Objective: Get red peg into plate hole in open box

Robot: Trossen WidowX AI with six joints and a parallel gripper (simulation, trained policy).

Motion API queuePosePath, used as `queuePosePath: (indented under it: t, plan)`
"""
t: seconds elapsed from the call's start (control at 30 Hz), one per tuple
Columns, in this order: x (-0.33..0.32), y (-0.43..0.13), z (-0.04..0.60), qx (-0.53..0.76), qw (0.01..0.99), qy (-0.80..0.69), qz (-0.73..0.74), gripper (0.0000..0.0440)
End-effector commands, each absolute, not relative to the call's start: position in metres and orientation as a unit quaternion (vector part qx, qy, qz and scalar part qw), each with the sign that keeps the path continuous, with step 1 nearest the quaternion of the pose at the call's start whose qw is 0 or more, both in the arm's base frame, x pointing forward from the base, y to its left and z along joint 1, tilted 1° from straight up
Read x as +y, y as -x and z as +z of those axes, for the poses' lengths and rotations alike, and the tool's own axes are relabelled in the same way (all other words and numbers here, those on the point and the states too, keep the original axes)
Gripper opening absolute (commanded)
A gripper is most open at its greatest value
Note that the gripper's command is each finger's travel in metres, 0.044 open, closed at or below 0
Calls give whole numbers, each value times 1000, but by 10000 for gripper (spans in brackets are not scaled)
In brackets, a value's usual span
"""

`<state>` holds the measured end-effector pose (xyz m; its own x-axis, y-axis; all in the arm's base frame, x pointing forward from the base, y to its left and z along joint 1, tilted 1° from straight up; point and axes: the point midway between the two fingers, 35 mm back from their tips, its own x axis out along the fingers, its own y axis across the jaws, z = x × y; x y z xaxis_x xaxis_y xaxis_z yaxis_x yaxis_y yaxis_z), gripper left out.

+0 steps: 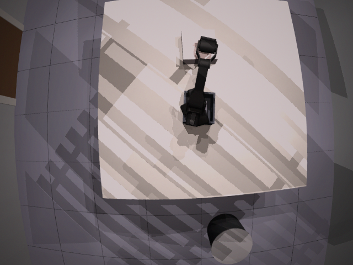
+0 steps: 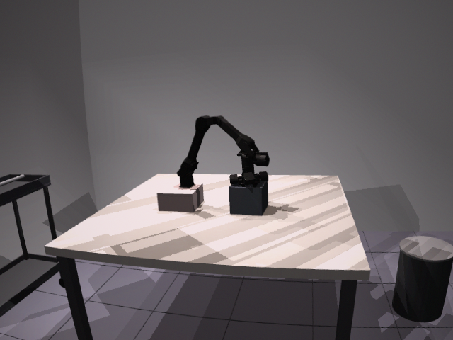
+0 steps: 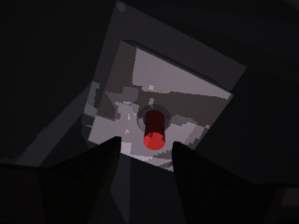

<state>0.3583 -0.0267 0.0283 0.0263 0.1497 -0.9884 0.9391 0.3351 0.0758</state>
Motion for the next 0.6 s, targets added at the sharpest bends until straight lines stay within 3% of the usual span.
queuePosePath:
  t: [0.0, 0.57]
  plan:
    - [-30, -361, 33, 604, 547, -465, -348, 184]
    - [-41, -366, 51, 608, 514, -501, -339, 230]
